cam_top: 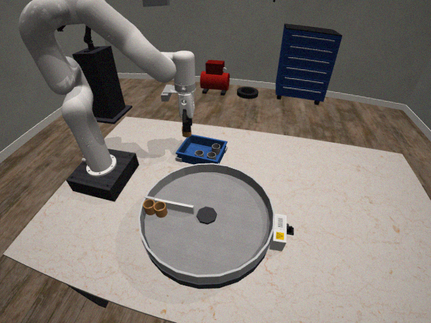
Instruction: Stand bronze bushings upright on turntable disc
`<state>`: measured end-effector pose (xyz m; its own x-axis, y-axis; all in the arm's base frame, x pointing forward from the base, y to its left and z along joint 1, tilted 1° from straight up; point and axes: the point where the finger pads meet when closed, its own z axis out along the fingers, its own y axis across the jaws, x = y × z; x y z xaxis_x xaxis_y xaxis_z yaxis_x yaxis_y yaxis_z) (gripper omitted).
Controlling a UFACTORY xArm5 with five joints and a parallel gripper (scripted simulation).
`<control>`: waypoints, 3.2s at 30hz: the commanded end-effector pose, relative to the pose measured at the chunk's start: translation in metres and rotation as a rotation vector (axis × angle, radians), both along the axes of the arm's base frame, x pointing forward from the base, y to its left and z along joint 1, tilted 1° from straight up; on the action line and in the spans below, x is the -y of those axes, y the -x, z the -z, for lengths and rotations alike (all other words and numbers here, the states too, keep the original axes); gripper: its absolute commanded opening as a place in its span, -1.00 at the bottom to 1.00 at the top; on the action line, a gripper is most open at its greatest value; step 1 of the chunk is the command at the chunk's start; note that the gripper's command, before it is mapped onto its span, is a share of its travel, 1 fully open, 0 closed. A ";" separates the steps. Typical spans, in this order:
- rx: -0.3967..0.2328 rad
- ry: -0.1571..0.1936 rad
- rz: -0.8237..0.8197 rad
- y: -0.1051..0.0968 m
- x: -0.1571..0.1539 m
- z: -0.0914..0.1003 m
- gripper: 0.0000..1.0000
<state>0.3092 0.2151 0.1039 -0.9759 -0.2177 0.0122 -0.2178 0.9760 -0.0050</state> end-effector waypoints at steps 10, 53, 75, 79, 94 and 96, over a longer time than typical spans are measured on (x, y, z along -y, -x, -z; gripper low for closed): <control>0.003 -0.002 0.000 -0.002 0.002 -0.001 -1.00; 0.021 -0.005 0.000 -0.084 0.321 -0.006 -1.00; 0.024 -0.002 0.000 -0.106 0.407 -0.008 -1.00; 0.024 -0.002 0.000 -0.106 0.407 -0.008 -1.00; 0.024 -0.002 0.000 -0.106 0.407 -0.008 -1.00; 0.024 -0.002 0.000 -0.106 0.407 -0.008 -1.00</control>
